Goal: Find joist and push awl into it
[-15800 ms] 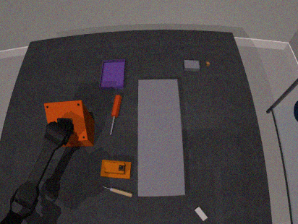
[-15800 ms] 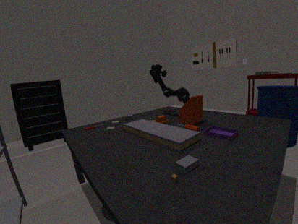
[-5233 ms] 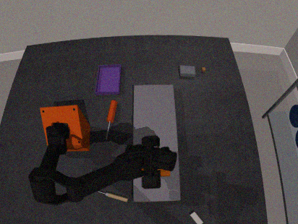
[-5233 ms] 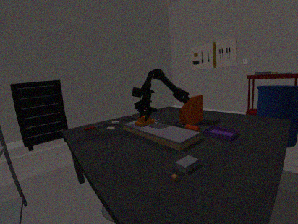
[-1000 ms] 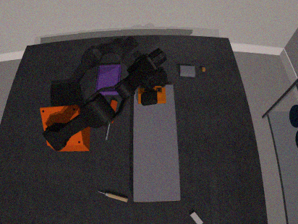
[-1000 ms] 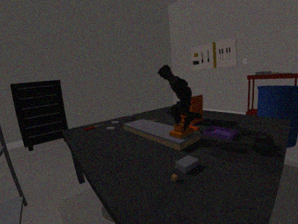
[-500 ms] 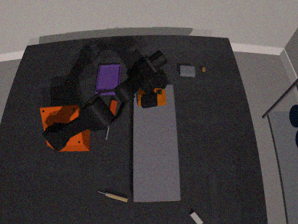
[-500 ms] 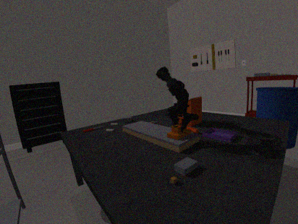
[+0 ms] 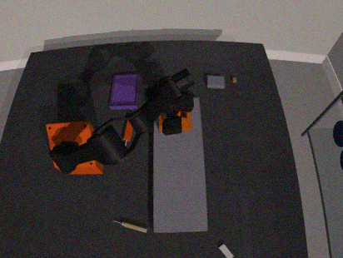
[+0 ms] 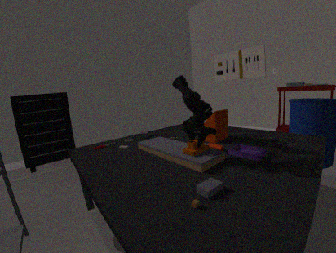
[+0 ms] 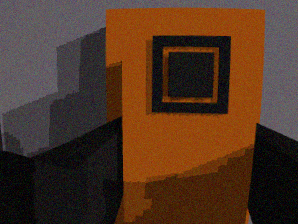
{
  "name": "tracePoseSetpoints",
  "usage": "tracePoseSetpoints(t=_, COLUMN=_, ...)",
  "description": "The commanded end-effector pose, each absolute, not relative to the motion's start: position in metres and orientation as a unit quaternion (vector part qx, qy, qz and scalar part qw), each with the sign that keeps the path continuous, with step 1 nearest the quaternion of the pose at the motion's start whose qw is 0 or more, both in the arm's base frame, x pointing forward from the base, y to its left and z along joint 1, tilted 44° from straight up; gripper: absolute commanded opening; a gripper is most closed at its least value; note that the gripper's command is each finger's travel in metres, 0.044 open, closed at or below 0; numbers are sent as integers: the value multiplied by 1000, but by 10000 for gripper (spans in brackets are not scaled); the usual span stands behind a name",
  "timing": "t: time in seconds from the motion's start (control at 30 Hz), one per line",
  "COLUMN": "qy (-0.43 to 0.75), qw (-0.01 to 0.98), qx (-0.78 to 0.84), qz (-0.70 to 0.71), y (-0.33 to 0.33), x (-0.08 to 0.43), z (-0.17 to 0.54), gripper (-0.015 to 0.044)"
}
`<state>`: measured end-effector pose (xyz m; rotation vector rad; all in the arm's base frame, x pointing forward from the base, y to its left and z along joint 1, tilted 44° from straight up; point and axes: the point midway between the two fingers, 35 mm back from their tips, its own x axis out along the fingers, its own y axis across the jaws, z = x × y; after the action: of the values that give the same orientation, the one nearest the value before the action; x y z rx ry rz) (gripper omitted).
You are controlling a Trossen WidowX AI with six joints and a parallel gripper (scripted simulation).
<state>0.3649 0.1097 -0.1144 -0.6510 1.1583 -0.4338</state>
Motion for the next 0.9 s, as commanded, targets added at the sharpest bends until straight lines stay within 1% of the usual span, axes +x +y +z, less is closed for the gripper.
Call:
tracePoseSetpoints(t=0.0, qy=532, qw=765, qx=-303, qz=-203, y=99, x=365, z=-106, gripper=0)
tracePoseSetpoints(t=0.87, qy=532, qw=764, qx=-304, qz=-204, y=48, x=366, z=-60, gripper=0)
